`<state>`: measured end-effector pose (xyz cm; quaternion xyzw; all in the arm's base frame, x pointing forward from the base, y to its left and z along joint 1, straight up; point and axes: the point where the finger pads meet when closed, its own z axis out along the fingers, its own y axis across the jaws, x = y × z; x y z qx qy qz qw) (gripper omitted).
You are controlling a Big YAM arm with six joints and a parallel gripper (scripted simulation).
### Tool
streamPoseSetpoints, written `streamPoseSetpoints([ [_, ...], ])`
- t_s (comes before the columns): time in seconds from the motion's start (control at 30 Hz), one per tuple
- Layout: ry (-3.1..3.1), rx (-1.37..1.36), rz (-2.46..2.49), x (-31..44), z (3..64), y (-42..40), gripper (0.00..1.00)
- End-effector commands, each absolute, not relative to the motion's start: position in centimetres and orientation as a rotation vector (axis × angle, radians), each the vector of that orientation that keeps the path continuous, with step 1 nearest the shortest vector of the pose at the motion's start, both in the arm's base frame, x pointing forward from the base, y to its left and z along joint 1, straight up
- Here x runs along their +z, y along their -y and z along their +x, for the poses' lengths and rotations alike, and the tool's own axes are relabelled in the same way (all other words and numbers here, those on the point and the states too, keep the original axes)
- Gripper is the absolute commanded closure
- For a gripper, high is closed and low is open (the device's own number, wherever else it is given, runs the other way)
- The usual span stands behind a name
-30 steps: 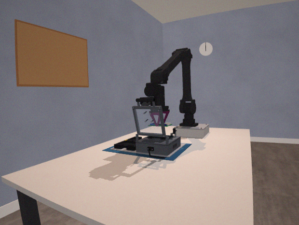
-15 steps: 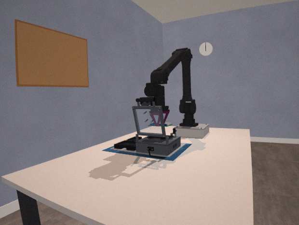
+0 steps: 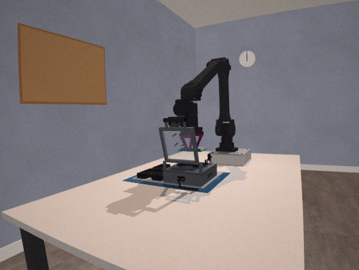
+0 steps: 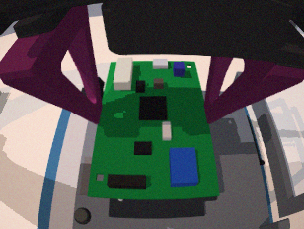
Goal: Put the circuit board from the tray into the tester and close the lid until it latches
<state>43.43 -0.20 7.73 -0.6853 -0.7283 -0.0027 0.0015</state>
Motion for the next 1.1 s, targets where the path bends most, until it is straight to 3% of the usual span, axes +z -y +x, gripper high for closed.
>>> streamPoseSetpoints([
  [0.0,2.311,-0.048,-2.164,8.6,43.9,-0.5,0.28],
  [1.07,2.306,-0.029,-2.152,7.2,43.8,-0.6,0.28],
])
